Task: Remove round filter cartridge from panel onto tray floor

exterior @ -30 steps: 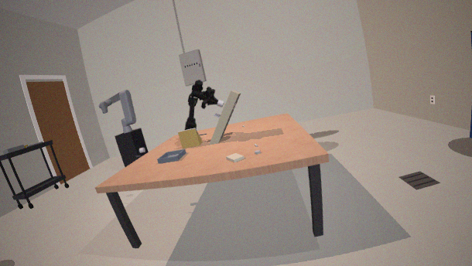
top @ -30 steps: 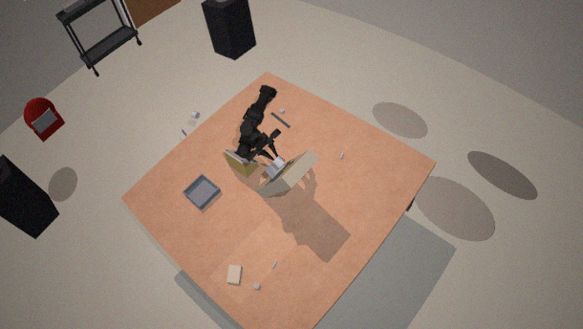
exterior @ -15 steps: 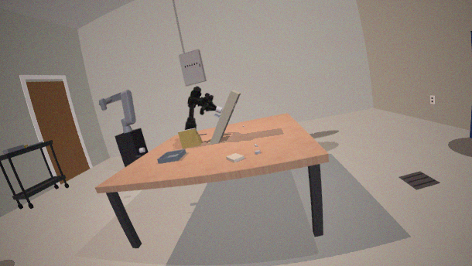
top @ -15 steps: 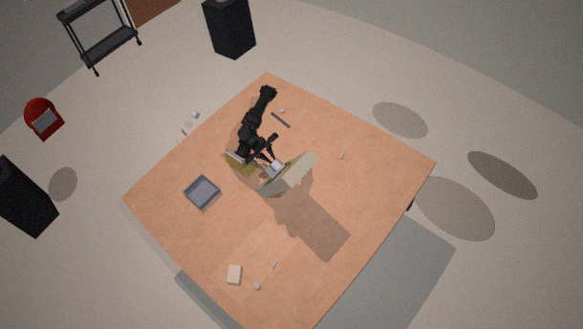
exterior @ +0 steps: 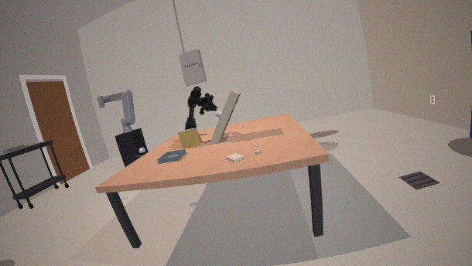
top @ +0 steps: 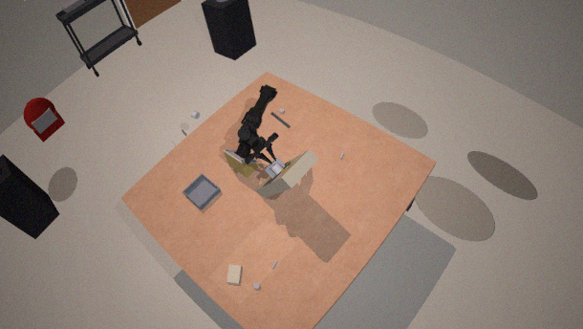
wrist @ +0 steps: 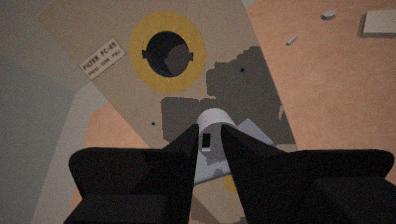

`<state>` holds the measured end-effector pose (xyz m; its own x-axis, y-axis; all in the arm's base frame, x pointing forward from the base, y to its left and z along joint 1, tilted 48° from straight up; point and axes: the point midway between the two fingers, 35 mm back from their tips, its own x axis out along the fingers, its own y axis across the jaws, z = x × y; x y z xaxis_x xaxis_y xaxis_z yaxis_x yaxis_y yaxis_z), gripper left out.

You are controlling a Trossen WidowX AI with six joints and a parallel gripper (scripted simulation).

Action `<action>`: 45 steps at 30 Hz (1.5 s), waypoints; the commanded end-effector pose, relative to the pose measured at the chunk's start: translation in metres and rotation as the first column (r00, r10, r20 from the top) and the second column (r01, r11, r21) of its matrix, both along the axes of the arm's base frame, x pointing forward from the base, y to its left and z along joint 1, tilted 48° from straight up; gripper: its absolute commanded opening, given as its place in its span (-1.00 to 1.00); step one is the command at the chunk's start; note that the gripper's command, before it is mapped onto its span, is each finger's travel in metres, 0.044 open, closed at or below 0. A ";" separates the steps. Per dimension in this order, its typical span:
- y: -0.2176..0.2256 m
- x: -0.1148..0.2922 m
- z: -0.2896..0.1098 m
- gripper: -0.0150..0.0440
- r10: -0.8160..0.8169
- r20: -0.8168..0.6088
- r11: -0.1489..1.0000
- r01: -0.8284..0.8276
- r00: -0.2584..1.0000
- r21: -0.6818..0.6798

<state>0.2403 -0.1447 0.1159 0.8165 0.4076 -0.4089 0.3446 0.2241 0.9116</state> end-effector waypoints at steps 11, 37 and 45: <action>-0.046 0.033 0.042 -0.16 0.000 0.016 1.000 0.000 1.000 -0.007; -0.013 -0.008 0.009 0.54 0.553 -0.077 0.762 -0.541 0.829 -0.357; -0.011 -0.009 0.007 0.54 0.564 -0.078 0.753 -0.551 0.822 -0.361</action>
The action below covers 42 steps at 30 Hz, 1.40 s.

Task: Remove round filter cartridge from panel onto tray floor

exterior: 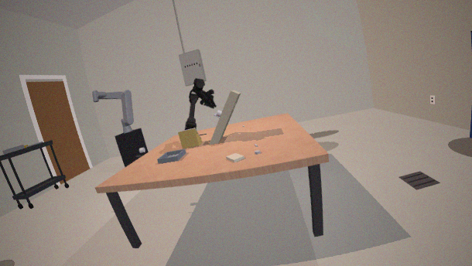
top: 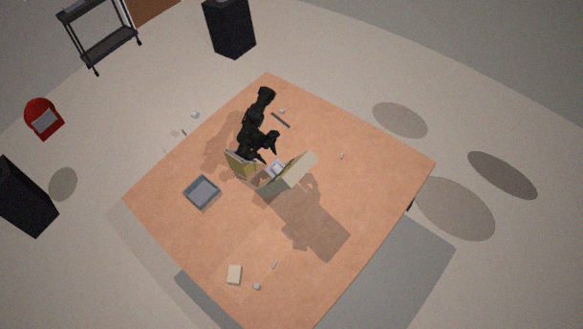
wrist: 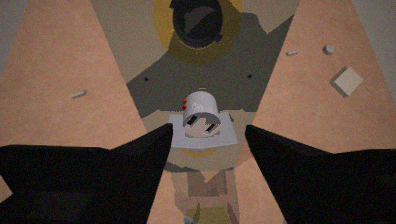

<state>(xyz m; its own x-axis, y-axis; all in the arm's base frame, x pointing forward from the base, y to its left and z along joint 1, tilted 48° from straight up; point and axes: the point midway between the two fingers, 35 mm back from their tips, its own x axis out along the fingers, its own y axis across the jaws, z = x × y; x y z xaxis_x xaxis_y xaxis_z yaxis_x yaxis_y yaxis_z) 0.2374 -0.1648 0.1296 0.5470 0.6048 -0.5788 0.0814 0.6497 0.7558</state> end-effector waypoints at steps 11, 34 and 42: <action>0.017 0.001 -0.015 0.54 0.072 0.005 0.997 -0.072 0.997 -0.027; 0.040 0.019 -0.035 0.54 0.073 0.008 0.997 -0.073 0.997 -0.025; 0.037 0.018 -0.033 0.38 0.076 0.007 0.997 -0.076 0.997 -0.031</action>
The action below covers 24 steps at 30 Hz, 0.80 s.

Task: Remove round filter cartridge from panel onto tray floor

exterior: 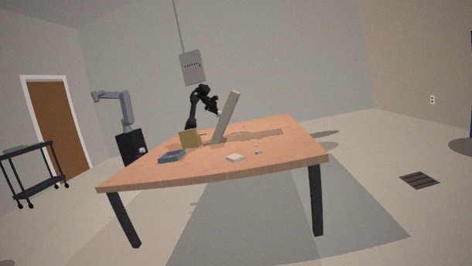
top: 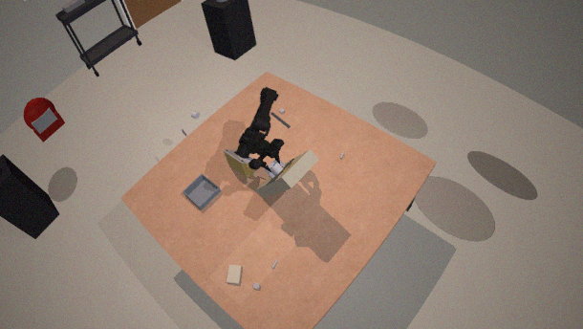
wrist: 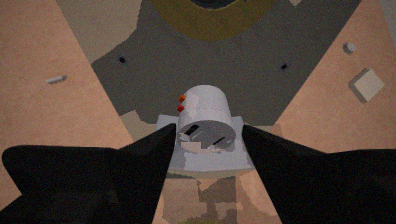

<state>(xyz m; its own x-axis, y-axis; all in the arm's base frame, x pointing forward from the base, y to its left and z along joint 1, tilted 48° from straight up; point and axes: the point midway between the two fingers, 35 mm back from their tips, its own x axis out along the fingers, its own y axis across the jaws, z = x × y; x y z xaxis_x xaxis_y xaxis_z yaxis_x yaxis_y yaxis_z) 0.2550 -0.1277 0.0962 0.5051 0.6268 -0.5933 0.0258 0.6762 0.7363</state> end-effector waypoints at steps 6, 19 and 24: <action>0.000 0.000 0.000 0.25 0.001 0.000 1.000 -0.001 1.000 -0.001; -0.007 0.006 0.006 -0.49 0.000 0.002 1.000 0.000 1.000 0.002; -0.015 0.014 0.014 -0.49 -0.001 0.003 1.000 0.001 1.000 0.005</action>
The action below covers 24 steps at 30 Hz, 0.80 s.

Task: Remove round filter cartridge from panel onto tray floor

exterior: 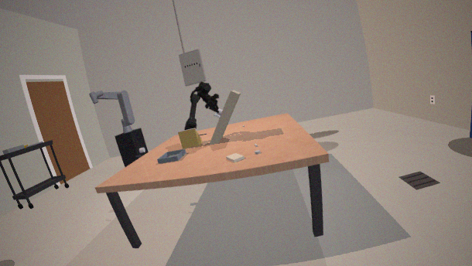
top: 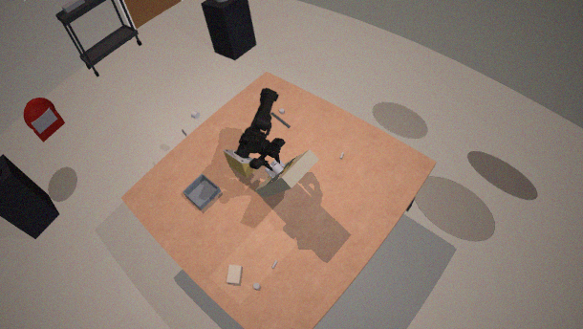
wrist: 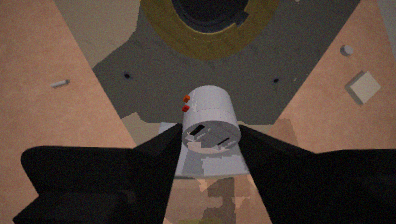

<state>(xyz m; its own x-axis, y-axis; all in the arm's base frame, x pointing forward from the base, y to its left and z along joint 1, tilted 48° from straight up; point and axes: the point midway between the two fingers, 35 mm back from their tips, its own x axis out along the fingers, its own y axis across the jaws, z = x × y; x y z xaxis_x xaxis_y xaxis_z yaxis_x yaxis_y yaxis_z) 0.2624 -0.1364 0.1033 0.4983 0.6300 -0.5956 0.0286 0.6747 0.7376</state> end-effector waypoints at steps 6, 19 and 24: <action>-0.027 -0.005 0.024 -0.49 -0.051 -0.005 0.999 0.051 0.999 0.001; -0.066 -0.038 0.059 -0.49 -0.138 -0.035 0.990 0.138 0.990 0.004; -0.079 -0.035 0.043 -0.49 -0.107 -0.027 0.994 0.107 0.994 0.001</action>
